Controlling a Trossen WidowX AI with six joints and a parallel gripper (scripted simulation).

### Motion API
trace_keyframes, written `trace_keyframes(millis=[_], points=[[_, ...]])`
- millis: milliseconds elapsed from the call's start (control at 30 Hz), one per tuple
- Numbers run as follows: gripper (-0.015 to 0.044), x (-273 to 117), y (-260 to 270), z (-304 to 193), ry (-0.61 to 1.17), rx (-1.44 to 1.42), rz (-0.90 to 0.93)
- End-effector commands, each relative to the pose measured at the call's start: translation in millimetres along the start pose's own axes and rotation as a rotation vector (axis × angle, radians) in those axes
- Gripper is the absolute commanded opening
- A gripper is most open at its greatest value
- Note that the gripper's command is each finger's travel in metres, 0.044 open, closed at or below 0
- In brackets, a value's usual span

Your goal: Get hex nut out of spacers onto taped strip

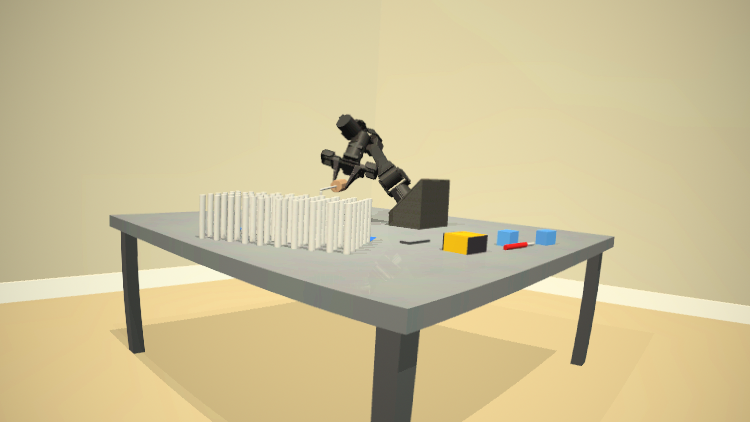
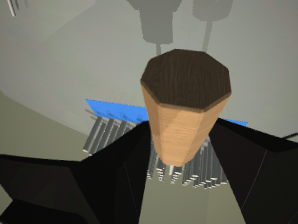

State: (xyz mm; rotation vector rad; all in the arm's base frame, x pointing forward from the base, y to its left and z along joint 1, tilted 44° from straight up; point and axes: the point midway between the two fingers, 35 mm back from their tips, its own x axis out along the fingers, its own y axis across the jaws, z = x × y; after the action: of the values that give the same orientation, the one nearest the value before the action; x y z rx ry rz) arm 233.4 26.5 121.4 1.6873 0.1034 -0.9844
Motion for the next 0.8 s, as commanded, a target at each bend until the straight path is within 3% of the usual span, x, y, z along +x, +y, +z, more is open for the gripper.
trace_keyframes(millis=[0, 233, 767], points=[[0.0000, -15, 8, -11, 0.008, 0.009, 0.014], [0.0000, -40, 14, -23, 0.017, 0.001, 0.035], [0.0000, -33, -10, -71, 0.042, -0.328, -0.149]])
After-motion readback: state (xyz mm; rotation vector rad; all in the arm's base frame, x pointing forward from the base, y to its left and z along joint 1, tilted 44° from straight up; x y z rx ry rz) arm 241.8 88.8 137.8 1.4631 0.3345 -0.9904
